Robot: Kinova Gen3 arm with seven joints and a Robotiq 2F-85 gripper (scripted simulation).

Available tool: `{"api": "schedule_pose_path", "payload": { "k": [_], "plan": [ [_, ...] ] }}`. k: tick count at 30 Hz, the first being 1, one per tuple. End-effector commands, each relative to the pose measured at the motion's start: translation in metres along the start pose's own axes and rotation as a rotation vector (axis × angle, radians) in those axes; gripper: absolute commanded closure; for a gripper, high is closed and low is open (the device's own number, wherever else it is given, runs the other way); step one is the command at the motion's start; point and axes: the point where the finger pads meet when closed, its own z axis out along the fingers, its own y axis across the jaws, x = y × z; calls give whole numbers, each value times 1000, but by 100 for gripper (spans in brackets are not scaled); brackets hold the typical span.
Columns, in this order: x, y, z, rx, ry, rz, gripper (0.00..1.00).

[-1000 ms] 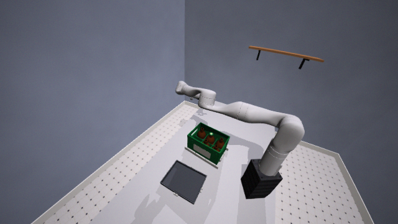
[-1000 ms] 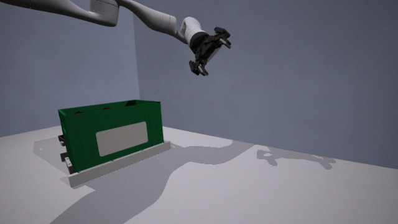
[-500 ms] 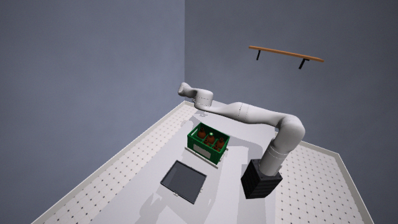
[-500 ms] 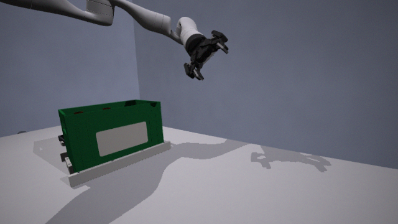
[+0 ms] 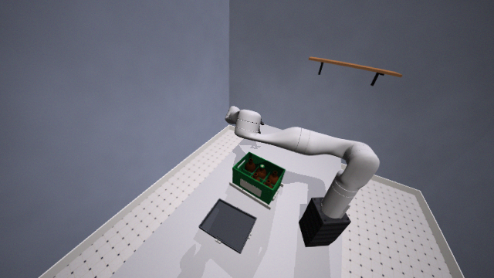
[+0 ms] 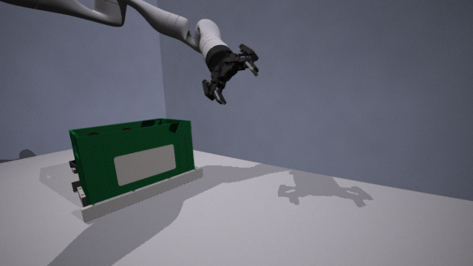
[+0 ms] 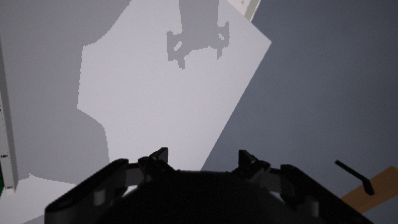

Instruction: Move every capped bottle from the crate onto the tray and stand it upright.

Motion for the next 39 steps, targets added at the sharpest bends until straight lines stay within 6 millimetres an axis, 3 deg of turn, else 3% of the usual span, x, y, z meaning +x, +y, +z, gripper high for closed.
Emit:
{"api": "schedule_pose_path", "payload": {
  "k": [1, 8, 11, 39],
  "plan": [
    [-3, -12, -6, 9, 40, -31, 0],
    [-11, -33, -5, 21, 97, -99, 0],
    [-14, -31, 2, 17, 78, -101, 0],
    [-64, -98, -4, 60, 270, -343, 0]
  ]
}}
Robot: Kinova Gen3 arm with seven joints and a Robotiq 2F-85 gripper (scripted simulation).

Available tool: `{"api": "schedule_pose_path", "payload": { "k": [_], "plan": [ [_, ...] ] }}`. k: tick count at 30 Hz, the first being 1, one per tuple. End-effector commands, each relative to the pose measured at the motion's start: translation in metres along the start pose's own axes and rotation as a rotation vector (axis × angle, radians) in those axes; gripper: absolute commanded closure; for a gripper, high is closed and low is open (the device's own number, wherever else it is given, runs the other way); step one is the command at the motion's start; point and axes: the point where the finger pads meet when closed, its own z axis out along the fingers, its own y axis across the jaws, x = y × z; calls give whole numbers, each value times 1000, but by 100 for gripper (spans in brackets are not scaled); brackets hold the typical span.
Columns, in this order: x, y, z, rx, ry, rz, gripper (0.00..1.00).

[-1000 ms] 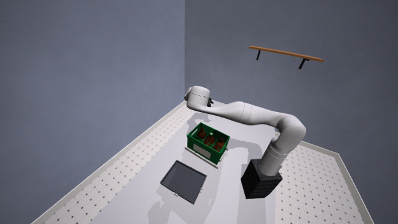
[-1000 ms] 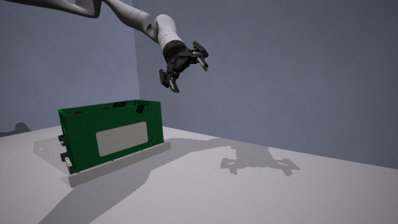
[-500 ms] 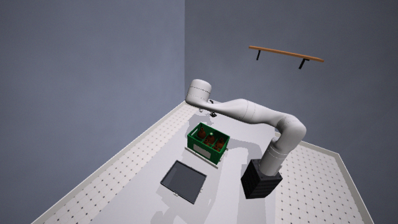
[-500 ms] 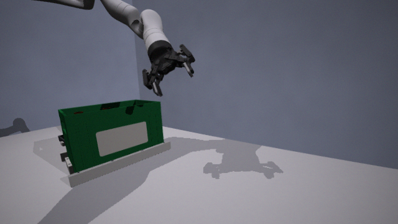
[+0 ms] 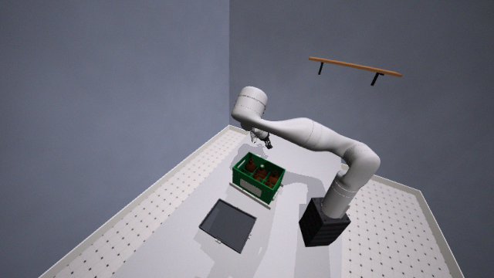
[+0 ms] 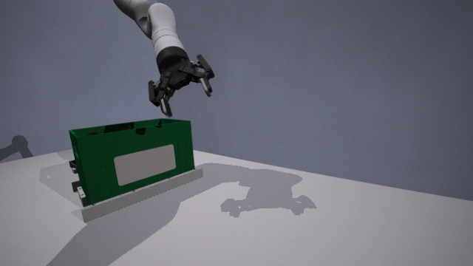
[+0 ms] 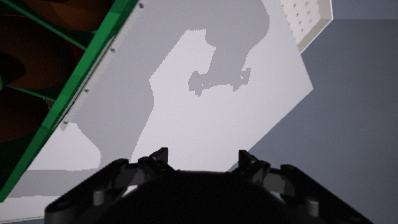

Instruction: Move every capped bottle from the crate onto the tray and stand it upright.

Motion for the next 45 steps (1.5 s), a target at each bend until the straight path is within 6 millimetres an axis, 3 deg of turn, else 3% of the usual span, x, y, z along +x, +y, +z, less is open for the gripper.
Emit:
{"api": "schedule_pose_path", "payload": {
  "k": [1, 6, 20, 23, 37, 40, 45],
  "plan": [
    [-3, -9, -9, 3, 40, -32, 0],
    [-5, -16, -7, 9, 44, -48, 0],
    [-7, -55, -32, 31, 162, -181, 0],
    [-7, -56, -28, 36, 151, -175, 0],
    [5, -86, -61, 56, 269, -308, 0],
    [5, -88, -58, 62, 259, -301, 0],
    [11, -98, -69, 69, 302, -348, 0]
  ]
}}
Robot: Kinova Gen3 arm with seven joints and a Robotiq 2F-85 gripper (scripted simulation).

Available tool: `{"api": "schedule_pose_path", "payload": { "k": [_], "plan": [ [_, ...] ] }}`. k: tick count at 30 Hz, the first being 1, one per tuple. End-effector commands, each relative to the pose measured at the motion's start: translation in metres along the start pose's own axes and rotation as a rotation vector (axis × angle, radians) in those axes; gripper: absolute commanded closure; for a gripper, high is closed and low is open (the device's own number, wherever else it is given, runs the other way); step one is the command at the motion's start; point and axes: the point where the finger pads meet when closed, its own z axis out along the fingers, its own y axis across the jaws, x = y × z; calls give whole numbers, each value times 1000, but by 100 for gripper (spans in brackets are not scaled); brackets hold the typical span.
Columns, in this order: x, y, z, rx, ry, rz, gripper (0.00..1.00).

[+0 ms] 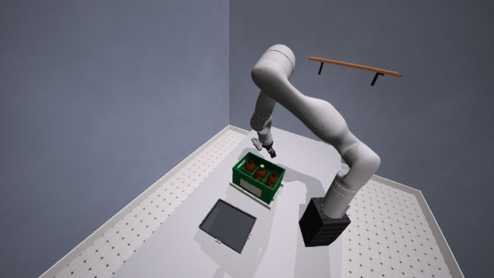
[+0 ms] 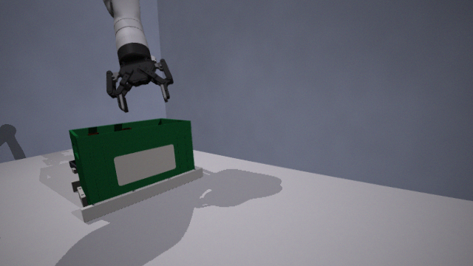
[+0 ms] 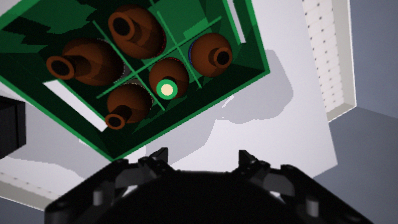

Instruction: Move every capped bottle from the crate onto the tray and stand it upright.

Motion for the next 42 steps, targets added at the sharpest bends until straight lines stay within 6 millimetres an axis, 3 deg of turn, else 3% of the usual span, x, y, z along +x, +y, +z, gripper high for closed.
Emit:
{"api": "schedule_pose_path", "payload": {
  "k": [1, 9, 29, 42],
  "plan": [
    [8, -4, -8, -1, 32, -38, 0],
    [26, -17, -22, 9, 99, -115, 0],
    [38, -25, -26, 34, 206, -249, 0],
    [32, -23, -25, 48, 317, -372, 0]
  ]
}}
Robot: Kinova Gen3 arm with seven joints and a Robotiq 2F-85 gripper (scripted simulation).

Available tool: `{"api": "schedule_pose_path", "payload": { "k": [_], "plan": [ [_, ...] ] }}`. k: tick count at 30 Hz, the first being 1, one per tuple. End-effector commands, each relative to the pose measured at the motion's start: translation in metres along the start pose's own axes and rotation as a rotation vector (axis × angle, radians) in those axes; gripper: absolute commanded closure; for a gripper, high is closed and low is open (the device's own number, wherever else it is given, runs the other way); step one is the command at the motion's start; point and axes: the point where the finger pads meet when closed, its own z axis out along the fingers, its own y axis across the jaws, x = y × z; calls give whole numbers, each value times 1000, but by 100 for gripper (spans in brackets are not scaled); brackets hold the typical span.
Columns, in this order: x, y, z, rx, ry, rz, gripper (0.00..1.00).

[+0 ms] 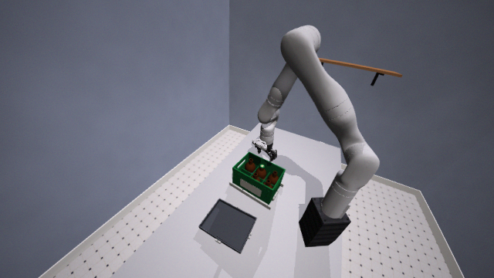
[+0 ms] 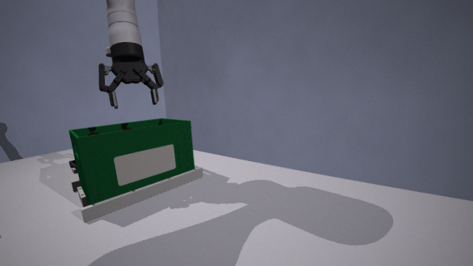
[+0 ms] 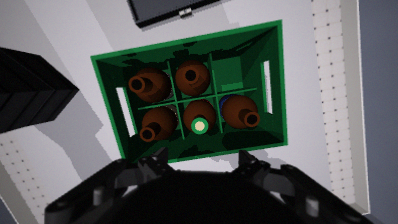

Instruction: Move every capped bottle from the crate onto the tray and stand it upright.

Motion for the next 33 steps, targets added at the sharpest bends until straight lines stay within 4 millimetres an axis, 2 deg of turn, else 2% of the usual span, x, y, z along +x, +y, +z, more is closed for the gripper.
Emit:
{"api": "schedule_pose_path", "payload": {
  "k": [1, 3, 4, 18, 20, 21, 33],
  "plan": [
    [-11, 3, -2, -2, 30, -17, 0],
    [-11, 3, -2, -2, 30, -17, 0],
    [-3, 1, -1, -1, 28, -28, 0],
    [-11, 2, -2, 11, 151, -157, 0],
    [-11, 2, -2, 11, 151, -157, 0],
    [-2, 1, -2, 12, 142, -168, 0],
    [-9, 1, -2, 14, 175, -185, 0]
  ]
}}
